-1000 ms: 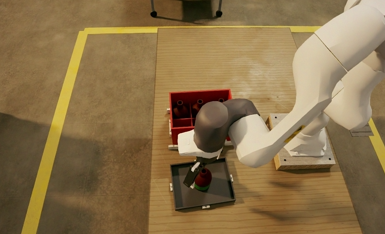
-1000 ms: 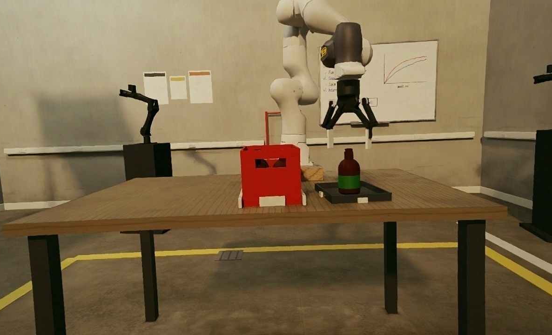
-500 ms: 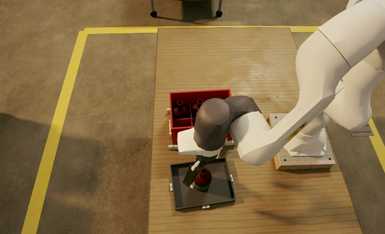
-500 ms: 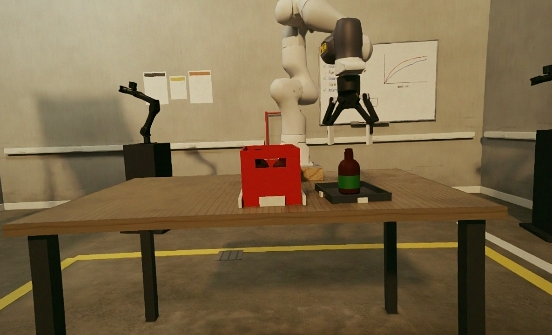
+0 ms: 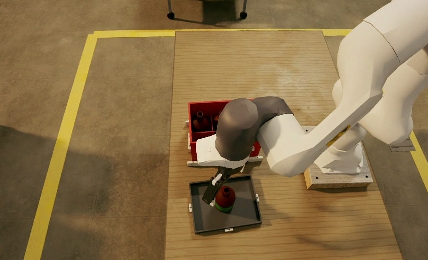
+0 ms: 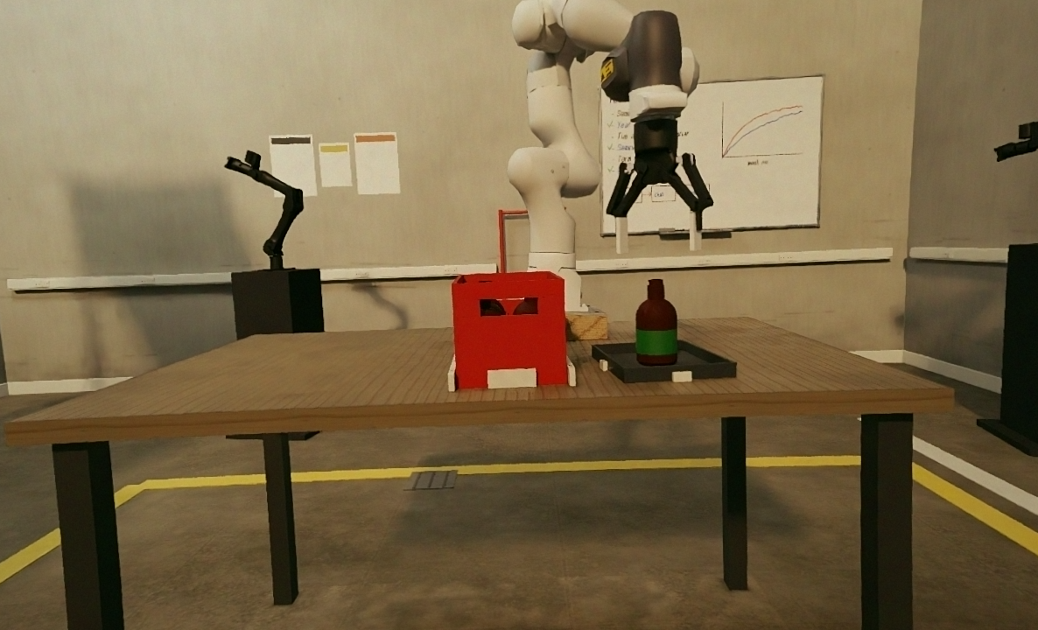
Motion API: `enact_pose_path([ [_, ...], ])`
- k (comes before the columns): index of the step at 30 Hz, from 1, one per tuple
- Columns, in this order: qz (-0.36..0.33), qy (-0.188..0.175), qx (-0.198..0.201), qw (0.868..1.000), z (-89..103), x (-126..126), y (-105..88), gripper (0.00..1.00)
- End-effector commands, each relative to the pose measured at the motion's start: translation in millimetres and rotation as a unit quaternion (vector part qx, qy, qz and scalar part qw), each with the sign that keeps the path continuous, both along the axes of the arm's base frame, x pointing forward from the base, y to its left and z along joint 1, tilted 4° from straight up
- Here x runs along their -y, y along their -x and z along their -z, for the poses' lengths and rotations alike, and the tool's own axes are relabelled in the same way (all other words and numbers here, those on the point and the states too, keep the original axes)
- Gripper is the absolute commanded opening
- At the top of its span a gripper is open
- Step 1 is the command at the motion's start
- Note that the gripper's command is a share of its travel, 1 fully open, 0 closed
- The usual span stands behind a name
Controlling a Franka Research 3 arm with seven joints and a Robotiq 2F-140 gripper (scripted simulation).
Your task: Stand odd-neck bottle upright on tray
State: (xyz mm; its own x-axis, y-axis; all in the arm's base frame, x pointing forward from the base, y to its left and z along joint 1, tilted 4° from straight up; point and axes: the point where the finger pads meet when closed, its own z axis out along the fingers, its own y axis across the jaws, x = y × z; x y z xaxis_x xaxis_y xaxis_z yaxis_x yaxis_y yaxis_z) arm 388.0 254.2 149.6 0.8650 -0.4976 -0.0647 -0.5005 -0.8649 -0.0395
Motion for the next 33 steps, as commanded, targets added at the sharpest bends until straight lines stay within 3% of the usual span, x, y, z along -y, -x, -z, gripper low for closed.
enact_pose_path([
  [1,0.004,0.006,-0.007,1.0,-3.8,3.5,4.4,1.0],
  [15,0.004,0.006,-0.007,1.0,-32.6,5.2,2.9,1.0],
  [29,0.004,0.006,-0.007,1.0,-37.9,5.5,2.7,1.0],
  [30,0.004,0.006,-0.007,1.0,-37.9,5.5,2.7,0.1],
  [33,0.004,0.006,-0.007,1.0,-37.9,5.5,2.7,0.1],
])
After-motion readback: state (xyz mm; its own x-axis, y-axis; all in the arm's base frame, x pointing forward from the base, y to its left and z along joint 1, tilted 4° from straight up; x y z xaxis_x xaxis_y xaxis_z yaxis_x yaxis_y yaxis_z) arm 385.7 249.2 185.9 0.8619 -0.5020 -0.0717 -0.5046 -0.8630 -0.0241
